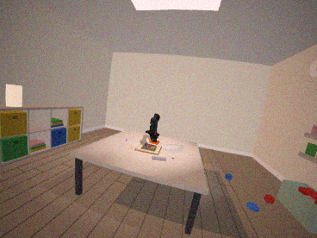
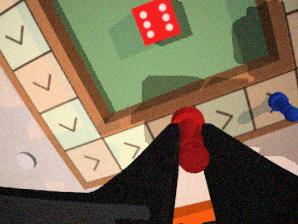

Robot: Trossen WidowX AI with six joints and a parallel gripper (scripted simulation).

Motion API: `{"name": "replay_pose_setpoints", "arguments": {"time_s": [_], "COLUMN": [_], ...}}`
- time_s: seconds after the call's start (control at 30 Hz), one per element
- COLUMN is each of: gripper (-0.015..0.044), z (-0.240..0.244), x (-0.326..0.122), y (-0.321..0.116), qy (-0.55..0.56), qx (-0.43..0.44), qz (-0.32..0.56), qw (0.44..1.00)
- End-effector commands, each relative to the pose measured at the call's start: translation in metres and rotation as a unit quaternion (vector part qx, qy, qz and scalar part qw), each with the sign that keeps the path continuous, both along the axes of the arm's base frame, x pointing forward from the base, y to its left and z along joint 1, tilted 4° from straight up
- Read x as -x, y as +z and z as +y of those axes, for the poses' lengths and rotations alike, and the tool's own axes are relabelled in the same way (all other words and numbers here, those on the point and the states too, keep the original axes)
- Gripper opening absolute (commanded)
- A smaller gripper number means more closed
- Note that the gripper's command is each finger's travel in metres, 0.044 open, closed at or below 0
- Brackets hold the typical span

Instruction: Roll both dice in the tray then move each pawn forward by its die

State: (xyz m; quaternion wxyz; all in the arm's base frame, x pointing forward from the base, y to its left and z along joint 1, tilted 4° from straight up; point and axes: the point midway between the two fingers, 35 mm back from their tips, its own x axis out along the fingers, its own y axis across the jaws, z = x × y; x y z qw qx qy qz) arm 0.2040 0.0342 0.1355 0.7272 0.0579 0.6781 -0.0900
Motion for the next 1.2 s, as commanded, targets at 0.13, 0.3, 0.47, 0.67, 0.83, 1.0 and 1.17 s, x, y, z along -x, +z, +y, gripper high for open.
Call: {"name": "replay_pose_setpoints", "arguments": {"time_s": [0.13, 0.3, 0.47, 0.67, 0.83, 1.0, 1.17], "gripper": [0.0000, 0.0000, 0.0000, 0.0000, 0.0000, 0.0000, 0.0000], "z": [-0.023, -0.034, -0.036, -0.037, -0.038, -0.038, -0.038], "x": [0.026, 0.041, 0.045, 0.043, 0.043, 0.043, 0.043], "y": [-0.019, -0.032, -0.036, -0.052, -0.070, -0.071, -0.074], "qy": [0.001, 0.001, 0.001, 0.001, 0.001, 0.001, 0.001], "qx": [-0.002, -0.001, -0.001, 0.000, 0.000, 0.000, 0.000], "qz": [-0.002, -0.002, -0.002, -0.002, -0.001, -0.001, -0.001], "qw": [1.000, 1.000, 1.000, 1.000, 1.000, 1.000, 1.000]}}
